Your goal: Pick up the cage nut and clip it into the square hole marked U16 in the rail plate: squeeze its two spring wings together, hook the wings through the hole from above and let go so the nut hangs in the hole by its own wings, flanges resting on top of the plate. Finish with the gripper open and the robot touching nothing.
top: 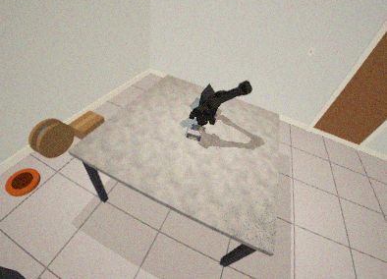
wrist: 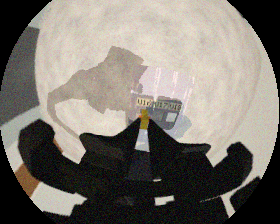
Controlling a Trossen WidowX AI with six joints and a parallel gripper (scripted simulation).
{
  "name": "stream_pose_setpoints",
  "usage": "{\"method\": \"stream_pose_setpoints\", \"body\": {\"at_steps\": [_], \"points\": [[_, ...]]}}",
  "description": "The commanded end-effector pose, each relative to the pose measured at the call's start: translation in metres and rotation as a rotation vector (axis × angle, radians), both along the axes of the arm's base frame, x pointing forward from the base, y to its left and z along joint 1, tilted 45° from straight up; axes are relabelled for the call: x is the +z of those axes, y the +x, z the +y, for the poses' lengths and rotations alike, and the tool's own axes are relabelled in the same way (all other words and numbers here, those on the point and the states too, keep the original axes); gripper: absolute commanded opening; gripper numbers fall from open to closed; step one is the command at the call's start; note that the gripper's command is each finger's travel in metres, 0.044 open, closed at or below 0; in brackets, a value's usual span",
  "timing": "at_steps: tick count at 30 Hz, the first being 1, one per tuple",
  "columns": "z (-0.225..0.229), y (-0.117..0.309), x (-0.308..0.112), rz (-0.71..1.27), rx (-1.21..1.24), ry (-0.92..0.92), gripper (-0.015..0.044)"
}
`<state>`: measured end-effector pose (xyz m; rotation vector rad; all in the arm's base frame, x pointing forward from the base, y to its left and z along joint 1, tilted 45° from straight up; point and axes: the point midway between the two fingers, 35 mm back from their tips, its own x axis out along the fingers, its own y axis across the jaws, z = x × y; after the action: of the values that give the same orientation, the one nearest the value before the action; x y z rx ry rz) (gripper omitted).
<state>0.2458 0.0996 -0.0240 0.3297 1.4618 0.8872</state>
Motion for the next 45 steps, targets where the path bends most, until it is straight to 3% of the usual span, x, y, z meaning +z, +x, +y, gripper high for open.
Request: {"method": "stream_pose_setpoints", "body": {"at_steps": [1, 45], "points": [[0.0000, 0.0004, -0.0001, -0.005, 0.003, -0.001, 0.0032], [0.0030, -0.0007, 0.0003, -0.025, -0.006, -0.063, 0.0032]]}}
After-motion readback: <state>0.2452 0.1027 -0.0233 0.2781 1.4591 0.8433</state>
